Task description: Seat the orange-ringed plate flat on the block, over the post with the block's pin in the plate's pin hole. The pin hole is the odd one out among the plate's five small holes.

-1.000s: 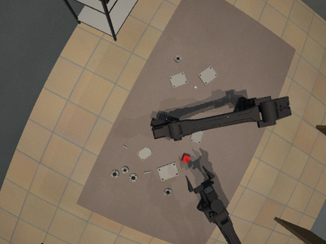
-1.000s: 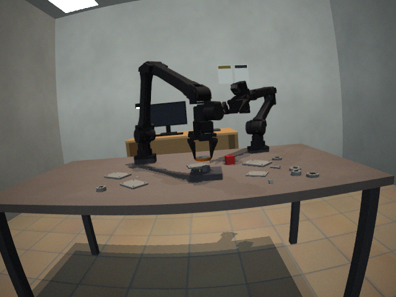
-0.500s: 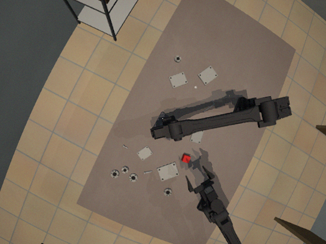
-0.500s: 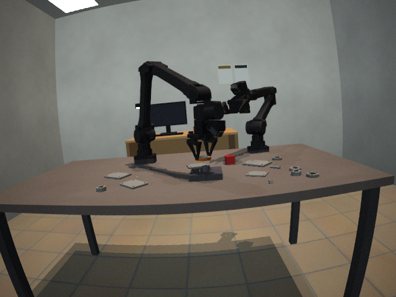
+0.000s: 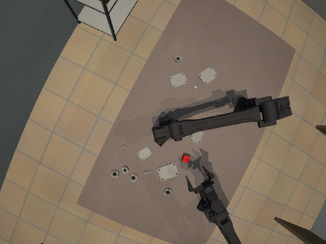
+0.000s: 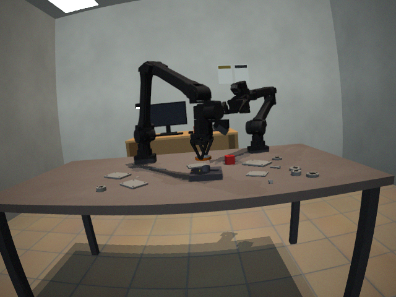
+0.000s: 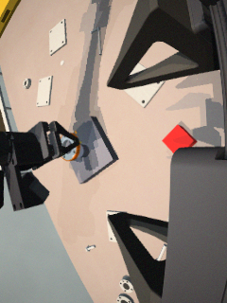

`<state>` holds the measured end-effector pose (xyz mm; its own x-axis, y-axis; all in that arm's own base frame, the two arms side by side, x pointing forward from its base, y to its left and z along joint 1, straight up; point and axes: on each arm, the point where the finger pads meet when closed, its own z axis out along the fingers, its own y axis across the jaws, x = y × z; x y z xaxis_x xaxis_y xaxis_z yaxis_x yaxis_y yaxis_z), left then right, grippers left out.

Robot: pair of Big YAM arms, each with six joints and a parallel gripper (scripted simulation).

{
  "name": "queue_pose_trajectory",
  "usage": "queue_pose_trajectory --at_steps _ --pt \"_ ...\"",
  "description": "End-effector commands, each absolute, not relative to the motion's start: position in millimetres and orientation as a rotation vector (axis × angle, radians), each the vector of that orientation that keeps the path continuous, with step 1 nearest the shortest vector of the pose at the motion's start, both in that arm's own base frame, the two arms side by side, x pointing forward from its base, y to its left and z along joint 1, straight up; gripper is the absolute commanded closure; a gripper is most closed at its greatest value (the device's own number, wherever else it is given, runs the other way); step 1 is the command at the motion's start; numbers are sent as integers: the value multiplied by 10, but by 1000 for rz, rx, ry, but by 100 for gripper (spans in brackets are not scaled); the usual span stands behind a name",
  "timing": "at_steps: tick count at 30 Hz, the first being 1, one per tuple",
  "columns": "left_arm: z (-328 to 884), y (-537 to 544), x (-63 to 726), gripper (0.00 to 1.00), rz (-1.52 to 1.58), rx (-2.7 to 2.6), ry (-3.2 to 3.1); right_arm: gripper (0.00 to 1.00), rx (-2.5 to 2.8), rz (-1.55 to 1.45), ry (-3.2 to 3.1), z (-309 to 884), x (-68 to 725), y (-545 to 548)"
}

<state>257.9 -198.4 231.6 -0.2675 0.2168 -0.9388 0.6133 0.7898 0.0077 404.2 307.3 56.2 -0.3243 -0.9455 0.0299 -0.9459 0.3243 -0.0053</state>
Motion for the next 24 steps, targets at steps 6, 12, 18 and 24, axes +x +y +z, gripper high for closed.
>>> queue_pose_trajectory --at_steps 6,12,18,24 --pt "2456 -2001 2606 0 -444 620 1821 41 2173 23 -2324 755 4137 3201" --pt "2456 -2001 2606 0 -444 620 1821 41 2148 22 -2342 730 4136 3199" --pt "2456 -2001 2606 0 -444 620 1821 41 2128 18 -2321 452 4123 3189" --pt "2456 -2001 2606 0 -444 620 1821 41 2127 18 -2319 381 4117 3185"
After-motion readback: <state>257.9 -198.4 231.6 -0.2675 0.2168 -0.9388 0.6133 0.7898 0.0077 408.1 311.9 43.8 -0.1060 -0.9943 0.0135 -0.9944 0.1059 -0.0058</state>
